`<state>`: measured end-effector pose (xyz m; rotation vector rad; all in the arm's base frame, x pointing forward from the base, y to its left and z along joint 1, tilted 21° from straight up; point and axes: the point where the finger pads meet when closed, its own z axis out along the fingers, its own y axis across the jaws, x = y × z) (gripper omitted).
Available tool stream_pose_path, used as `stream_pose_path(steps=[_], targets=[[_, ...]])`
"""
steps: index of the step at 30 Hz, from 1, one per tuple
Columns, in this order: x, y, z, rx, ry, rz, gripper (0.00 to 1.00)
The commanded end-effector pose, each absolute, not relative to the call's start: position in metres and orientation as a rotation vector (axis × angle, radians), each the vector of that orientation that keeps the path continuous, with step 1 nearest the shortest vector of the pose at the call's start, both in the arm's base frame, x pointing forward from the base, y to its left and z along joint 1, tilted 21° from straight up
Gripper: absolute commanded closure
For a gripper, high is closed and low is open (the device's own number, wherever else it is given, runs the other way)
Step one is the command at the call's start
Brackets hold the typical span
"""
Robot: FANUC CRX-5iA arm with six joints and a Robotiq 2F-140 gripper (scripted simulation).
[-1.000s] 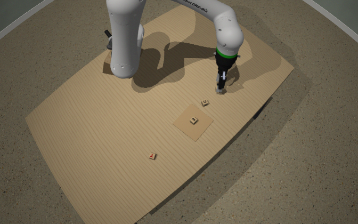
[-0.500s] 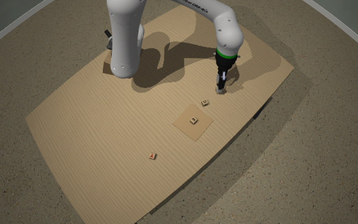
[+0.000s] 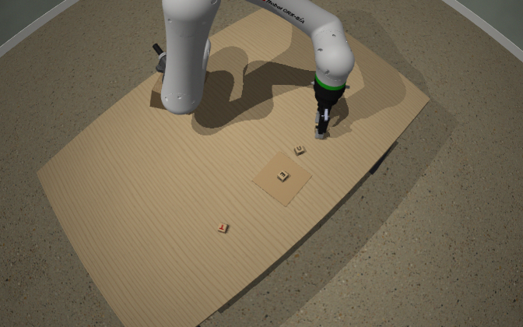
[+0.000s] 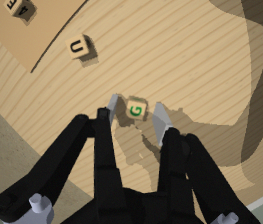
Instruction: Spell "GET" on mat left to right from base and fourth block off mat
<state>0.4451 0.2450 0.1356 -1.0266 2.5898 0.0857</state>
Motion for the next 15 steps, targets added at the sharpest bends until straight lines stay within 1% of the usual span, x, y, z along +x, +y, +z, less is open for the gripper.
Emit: stream_pose_path(steps=[1,15], targets=[[0.4467,0.2459,0.1315,-1.026,2.589,0.086,0.63],[0.4479,0.2466,0.1279,-1.026,2.589,0.086,0.63]])
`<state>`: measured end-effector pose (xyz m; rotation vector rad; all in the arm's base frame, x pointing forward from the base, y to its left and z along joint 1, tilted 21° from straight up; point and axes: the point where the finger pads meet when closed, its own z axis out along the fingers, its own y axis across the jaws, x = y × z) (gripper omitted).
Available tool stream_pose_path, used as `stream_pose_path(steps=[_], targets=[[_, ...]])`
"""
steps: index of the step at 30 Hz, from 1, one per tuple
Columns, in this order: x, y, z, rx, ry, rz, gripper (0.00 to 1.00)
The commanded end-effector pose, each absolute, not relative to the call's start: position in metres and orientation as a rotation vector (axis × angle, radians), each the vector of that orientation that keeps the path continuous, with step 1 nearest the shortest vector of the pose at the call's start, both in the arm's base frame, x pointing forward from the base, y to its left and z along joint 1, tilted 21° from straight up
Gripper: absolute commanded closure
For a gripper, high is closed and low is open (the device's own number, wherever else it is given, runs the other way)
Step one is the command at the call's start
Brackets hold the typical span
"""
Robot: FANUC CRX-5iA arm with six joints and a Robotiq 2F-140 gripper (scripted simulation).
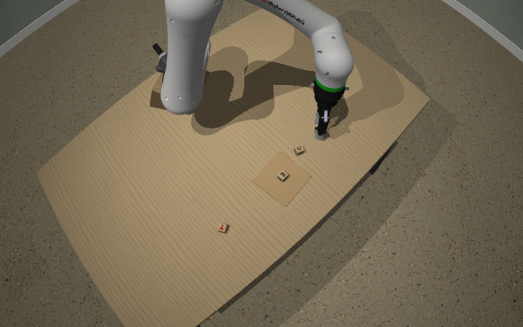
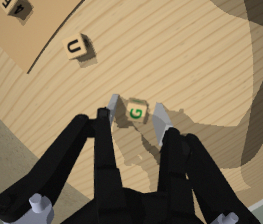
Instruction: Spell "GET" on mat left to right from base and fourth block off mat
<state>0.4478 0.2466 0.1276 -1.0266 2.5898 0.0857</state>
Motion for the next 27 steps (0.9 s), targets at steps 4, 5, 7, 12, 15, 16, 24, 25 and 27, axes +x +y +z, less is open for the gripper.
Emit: stream_pose_path(steps=[4,5,7,12,15,16,24,25,27], targets=[[0.4479,0.2466,0.1279,-1.026,2.589,0.086,0.75],[0.4479,0.2466,0.1279,-1.026,2.589,0.086,0.75],[0.4479,0.2466,0.1279,-1.026,2.589,0.086,0.75],[0.4479,0.2466,0.1279,-1.026,2.589,0.086,0.75],[0.4479,0.2466,0.1279,-1.026,2.589,0.086,0.75],[0.4479,0.2466,0.1279,-1.026,2.589,0.086,0.75],[0.4479,0.2466,0.1279,-1.026,2.589,0.086,0.87],[0.4479,0.2466,0.1279,-1.026,2.589,0.086,0.87],[0.4479,0.2466,0.1279,-1.026,2.589,0.086,0.87]])
